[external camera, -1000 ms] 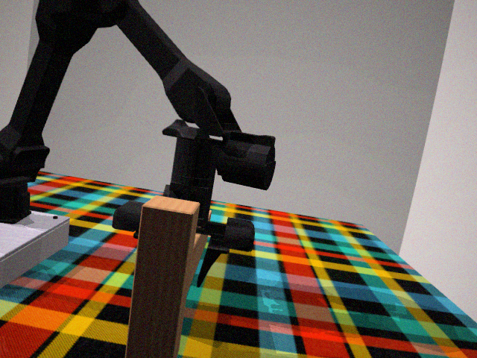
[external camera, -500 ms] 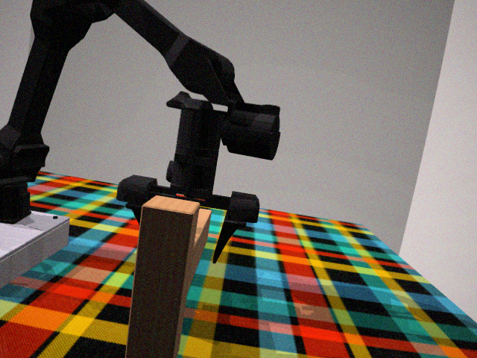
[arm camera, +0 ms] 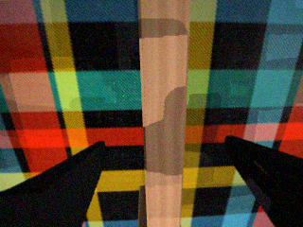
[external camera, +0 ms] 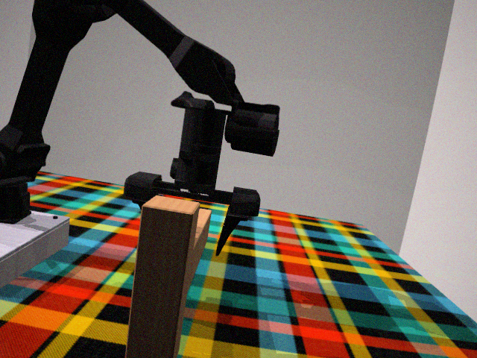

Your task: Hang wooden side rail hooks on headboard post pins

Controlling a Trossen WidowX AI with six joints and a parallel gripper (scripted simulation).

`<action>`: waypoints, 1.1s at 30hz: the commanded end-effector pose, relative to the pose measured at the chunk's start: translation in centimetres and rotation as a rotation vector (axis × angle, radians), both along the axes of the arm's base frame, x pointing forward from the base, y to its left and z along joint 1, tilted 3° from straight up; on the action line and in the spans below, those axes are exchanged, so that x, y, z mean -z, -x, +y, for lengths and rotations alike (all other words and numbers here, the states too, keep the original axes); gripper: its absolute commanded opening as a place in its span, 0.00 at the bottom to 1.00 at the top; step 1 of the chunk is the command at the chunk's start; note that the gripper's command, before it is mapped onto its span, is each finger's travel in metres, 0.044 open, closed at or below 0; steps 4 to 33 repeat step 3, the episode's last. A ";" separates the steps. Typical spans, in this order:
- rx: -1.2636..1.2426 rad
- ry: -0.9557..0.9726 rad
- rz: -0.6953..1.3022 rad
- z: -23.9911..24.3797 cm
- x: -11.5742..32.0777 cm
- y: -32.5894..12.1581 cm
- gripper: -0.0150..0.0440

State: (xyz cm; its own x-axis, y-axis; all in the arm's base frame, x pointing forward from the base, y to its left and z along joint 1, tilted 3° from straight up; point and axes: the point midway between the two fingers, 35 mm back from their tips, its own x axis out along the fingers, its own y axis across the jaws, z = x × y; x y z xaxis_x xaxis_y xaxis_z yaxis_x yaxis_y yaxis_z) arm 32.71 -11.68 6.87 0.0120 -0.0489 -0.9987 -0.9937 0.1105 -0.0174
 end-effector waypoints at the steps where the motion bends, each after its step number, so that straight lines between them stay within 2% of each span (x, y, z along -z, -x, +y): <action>1: -0.001 0.000 0.000 0.0 0.0 0.0 1.00; 33: -0.001 0.000 0.000 0.0 0.0 0.0 1.00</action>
